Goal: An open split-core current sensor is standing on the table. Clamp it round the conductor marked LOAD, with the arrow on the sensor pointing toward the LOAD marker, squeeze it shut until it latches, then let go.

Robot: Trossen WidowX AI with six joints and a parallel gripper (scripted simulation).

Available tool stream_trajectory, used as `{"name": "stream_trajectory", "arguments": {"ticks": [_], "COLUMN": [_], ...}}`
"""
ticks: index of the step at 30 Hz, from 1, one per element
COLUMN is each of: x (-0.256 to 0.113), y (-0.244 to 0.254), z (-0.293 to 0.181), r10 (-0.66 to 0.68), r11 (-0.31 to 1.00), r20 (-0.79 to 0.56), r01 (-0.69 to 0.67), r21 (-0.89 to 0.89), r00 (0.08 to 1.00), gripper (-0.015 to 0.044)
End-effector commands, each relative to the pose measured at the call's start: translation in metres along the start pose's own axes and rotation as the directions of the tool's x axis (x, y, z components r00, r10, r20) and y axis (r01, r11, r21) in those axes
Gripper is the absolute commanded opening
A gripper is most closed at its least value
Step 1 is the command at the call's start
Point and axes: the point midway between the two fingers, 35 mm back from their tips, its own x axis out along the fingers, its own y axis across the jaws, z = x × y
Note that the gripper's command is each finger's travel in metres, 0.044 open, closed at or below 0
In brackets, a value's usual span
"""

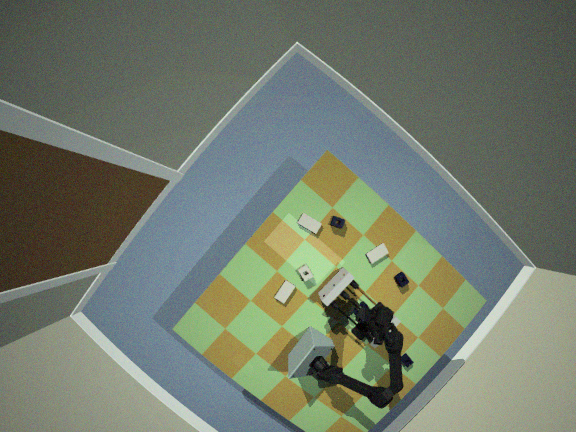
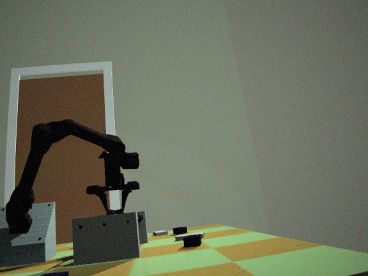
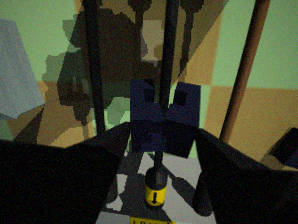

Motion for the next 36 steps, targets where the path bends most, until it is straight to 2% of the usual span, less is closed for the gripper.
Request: {"name": "stream_trajectory", "arguments": {"ticks": [1,36], "x": [0.0077,0.0047], "y": [0.0004,0.0003], "z": [-0.0010,-0.0005], "r10": [-0.001,0.000], "r11": [1.000,1.000], "r20": [-0.003,-0.001], "r01": [0.001,0.000], "r21": [-0.003,0.000], "r00": [1.000,1.000], "gripper": [0.0000,0.0000]}}
